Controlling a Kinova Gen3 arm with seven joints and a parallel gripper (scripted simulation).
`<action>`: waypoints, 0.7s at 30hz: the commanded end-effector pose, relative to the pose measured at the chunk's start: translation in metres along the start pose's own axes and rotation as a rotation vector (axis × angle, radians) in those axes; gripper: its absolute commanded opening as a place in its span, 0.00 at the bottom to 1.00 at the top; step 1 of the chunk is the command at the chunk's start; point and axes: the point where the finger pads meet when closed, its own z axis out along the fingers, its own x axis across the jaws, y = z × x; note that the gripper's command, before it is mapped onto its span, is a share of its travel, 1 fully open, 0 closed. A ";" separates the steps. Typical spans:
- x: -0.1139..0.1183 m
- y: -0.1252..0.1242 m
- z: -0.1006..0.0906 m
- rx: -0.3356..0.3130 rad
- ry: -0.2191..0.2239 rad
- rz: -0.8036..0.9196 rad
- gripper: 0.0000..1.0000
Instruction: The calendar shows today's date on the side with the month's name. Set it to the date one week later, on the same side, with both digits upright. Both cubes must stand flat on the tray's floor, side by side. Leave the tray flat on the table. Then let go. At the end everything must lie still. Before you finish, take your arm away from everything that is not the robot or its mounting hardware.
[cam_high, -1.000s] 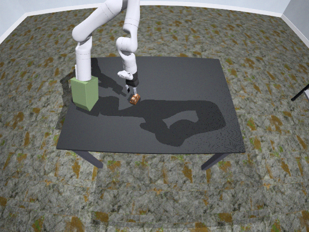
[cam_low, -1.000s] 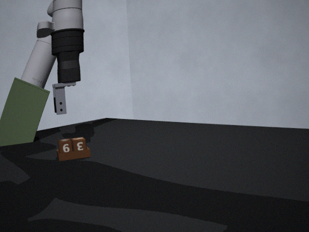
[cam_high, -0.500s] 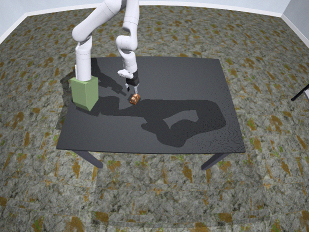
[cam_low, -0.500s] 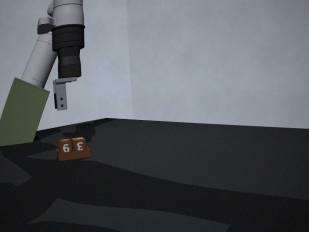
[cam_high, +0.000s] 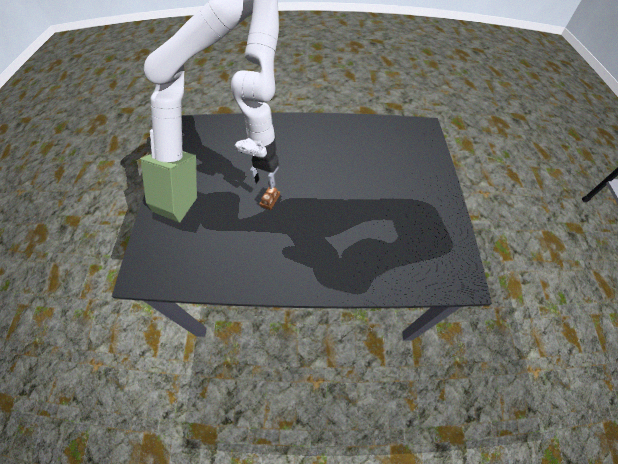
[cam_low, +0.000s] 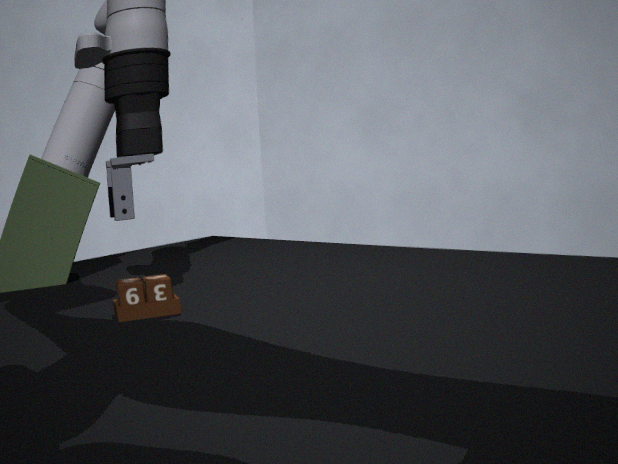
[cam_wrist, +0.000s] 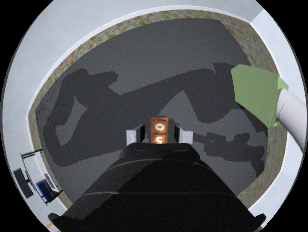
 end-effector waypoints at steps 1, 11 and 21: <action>0.000 0.000 0.000 0.000 -0.002 0.000 1.00; 0.000 0.000 -0.018 0.000 -0.002 0.000 1.00; 0.000 0.000 -0.052 0.000 -0.002 0.000 1.00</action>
